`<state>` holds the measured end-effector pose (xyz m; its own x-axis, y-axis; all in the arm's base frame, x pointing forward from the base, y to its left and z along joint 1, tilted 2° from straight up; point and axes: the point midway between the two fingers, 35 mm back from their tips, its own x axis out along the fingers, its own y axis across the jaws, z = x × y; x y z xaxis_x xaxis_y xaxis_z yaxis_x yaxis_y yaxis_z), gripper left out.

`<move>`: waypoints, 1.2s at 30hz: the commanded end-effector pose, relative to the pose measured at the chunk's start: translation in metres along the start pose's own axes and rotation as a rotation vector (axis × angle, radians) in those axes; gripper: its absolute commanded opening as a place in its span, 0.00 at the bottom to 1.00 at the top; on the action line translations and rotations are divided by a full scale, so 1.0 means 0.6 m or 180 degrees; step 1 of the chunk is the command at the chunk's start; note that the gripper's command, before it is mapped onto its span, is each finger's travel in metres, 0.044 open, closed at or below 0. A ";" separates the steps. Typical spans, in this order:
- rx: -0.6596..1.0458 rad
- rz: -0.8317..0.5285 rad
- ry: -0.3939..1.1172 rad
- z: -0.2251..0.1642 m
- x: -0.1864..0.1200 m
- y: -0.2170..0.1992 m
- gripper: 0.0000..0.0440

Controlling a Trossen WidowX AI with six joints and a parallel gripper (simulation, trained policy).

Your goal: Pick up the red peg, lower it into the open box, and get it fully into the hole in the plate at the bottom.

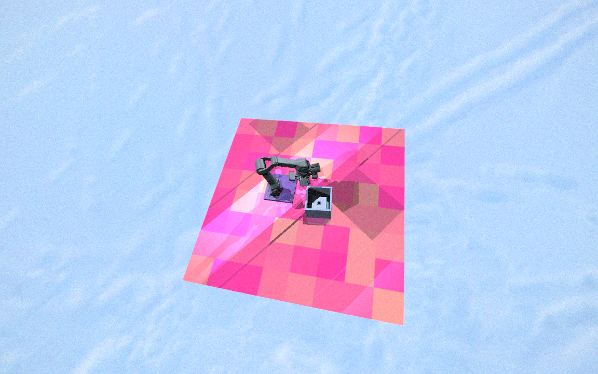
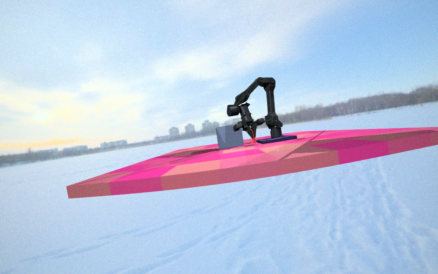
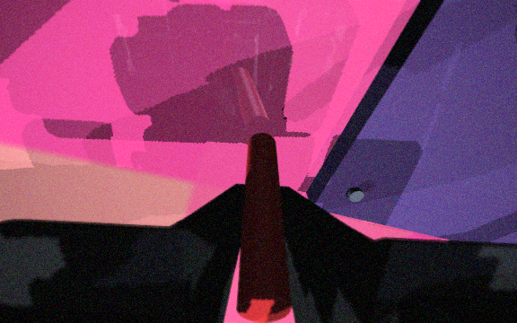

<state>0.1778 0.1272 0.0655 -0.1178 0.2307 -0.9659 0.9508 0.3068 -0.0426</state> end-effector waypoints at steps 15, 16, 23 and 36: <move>-0.0353 0.0838 0.0228 -0.028 -0.134 0.038 0.00; -0.0372 0.0884 0.0213 -0.027 -0.144 0.039 0.00; -0.0448 0.1186 0.0043 -0.009 -0.212 0.040 0.00; -0.0359 0.1430 -0.0462 0.059 -0.300 0.036 0.00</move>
<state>0.2265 0.0729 0.2236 0.3278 0.2735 -0.9043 0.8618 0.3056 0.4048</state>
